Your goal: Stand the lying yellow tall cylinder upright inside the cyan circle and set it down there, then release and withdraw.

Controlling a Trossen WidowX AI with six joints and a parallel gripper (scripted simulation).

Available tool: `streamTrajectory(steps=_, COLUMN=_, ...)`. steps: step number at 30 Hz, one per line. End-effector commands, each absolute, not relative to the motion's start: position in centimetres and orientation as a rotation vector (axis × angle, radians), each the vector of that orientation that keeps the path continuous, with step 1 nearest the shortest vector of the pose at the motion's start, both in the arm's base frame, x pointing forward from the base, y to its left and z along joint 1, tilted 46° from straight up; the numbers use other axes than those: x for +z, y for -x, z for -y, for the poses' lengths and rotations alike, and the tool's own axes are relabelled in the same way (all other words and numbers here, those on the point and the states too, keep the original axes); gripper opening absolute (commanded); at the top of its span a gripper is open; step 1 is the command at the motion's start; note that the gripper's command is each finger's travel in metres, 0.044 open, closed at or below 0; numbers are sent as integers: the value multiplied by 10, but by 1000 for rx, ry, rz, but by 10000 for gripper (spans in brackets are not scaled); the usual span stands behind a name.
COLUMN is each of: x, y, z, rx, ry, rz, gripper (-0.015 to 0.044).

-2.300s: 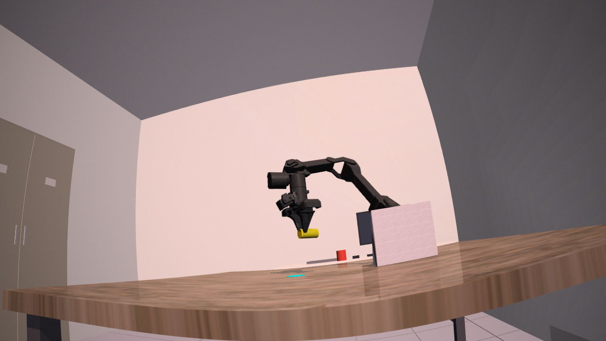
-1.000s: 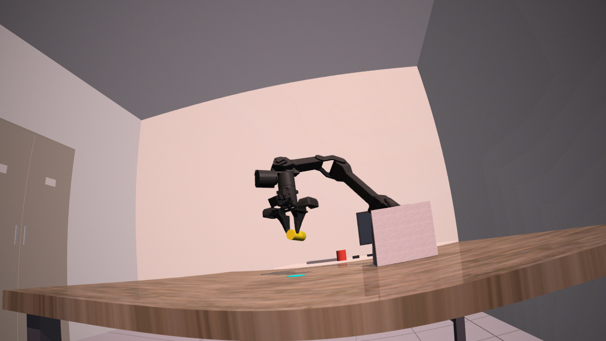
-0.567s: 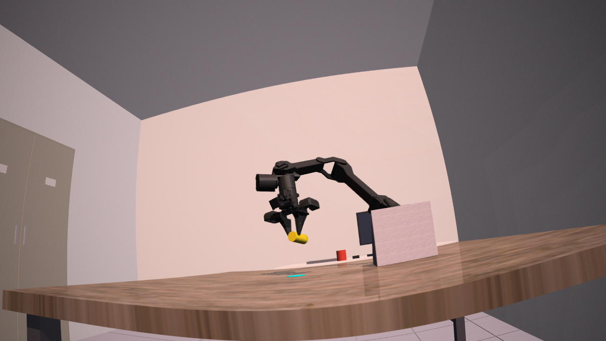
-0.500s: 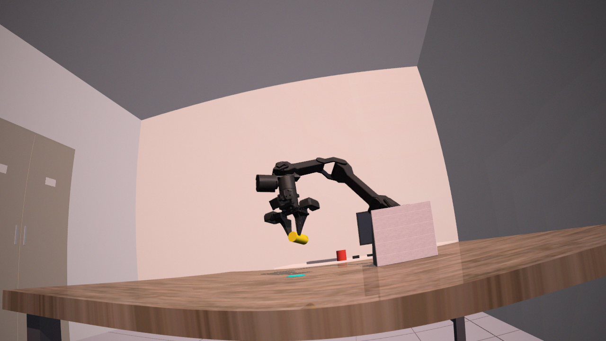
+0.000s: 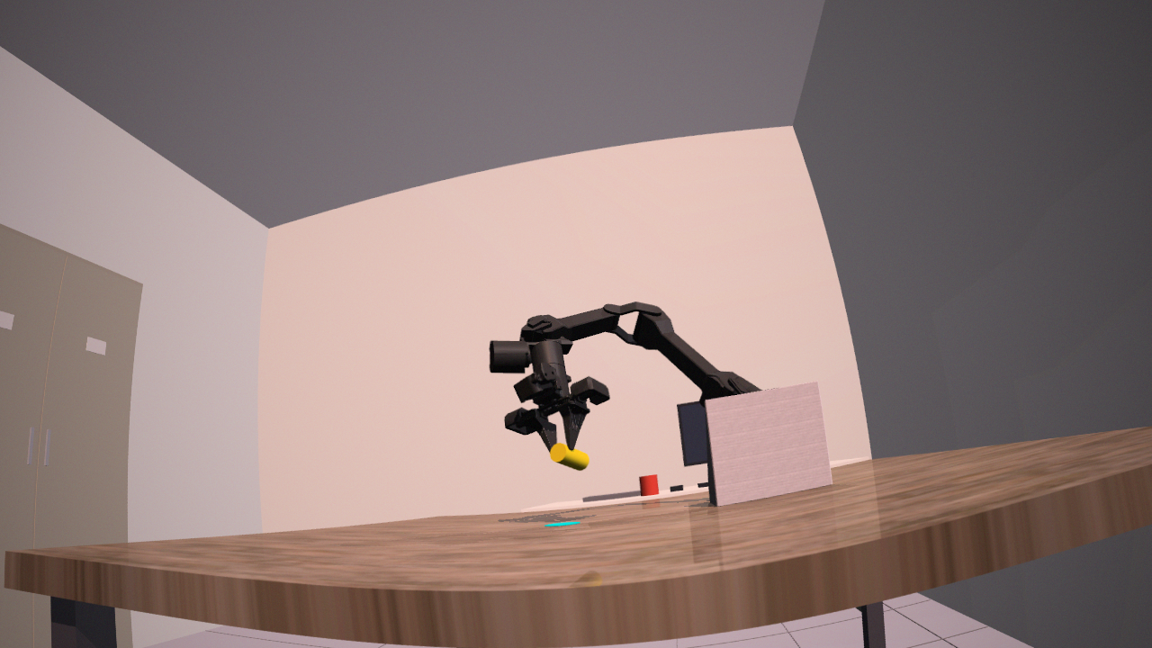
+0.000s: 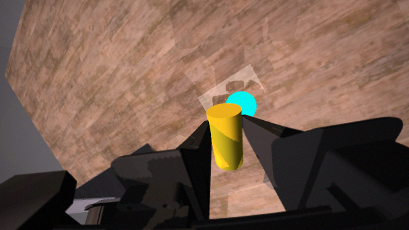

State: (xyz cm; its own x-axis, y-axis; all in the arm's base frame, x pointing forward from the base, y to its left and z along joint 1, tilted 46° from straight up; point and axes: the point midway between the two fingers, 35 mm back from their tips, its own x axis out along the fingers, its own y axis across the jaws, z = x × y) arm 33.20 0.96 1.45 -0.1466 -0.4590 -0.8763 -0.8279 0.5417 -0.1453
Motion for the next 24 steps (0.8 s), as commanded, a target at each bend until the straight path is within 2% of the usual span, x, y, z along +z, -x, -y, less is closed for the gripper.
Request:
streamTrajectory(steps=1, x=14, y=-331, z=-9, rx=491, ry=1043, rz=-1766, gripper=105)
streamTrajectory(steps=24, x=7, y=-328, z=-7, rx=605, ry=917, rz=-1673, gripper=105)
